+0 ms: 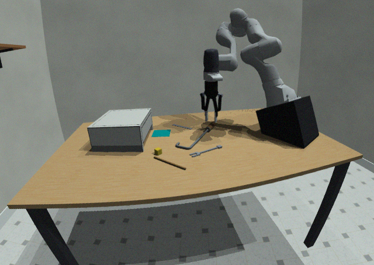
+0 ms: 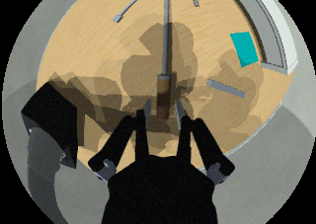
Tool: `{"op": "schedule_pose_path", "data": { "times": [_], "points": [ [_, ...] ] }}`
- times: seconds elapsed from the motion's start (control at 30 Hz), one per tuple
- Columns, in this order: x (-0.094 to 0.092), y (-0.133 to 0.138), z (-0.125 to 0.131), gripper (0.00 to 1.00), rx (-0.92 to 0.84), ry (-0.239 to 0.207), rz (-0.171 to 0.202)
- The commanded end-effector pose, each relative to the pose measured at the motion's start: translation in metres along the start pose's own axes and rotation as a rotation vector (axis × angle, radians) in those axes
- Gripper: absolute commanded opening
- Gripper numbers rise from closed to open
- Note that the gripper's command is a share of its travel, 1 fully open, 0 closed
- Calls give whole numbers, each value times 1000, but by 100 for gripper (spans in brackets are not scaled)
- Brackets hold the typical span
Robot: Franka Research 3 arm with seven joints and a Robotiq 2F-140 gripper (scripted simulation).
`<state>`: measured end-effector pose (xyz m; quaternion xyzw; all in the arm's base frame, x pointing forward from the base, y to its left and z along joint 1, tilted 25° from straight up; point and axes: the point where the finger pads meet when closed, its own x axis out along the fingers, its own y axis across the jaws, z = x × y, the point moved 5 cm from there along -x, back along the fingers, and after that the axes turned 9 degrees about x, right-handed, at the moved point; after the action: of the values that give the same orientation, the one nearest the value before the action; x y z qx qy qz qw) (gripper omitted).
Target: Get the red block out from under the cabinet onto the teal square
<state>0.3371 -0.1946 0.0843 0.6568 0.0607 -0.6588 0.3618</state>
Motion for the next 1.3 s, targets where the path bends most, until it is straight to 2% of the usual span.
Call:
{"op": "schedule_pose_path", "data": {
  "times": [0.0, 0.77, 1.27],
  "points": [
    [0, 0, 0, 34, 0, 1, 2],
    [7, 0, 0, 34, 0, 1, 2],
    [26, 0, 0, 34, 0, 1, 2]
  ]
}}
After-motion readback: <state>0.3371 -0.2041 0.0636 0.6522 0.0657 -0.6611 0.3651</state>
